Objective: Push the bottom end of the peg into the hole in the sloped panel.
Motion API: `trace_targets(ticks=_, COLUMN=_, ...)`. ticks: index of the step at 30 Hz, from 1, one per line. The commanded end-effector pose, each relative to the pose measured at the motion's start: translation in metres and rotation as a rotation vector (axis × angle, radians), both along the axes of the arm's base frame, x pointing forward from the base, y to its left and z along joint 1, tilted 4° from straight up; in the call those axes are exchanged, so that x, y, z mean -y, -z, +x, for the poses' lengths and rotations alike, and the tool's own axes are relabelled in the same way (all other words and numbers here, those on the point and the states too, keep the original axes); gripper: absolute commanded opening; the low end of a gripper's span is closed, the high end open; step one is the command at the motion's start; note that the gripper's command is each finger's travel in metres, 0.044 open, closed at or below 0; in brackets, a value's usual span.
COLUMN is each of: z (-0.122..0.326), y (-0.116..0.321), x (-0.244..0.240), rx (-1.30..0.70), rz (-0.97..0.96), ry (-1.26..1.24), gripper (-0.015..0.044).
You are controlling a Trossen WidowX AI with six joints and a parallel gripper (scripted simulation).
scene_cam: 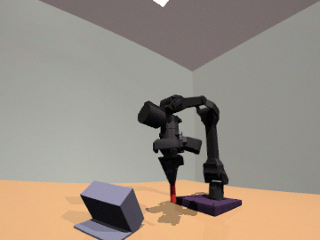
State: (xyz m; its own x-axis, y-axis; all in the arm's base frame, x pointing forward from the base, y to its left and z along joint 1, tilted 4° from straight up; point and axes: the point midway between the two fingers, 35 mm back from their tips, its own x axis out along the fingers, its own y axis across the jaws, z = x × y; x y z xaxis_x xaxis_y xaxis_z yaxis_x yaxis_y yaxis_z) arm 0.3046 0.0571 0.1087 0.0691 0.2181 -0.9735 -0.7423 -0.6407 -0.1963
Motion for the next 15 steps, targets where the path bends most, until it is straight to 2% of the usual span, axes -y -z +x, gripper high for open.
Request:
trace_targets(ticks=1, z=0.002, y=-0.001, x=0.003, rx=0.007, rz=0.021, ry=0.048, gripper=0.0000)
trace_targets(ticks=15, z=0.006, y=0.000, x=0.016, rx=0.010, rz=0.089, ry=0.222, gripper=0.0000)
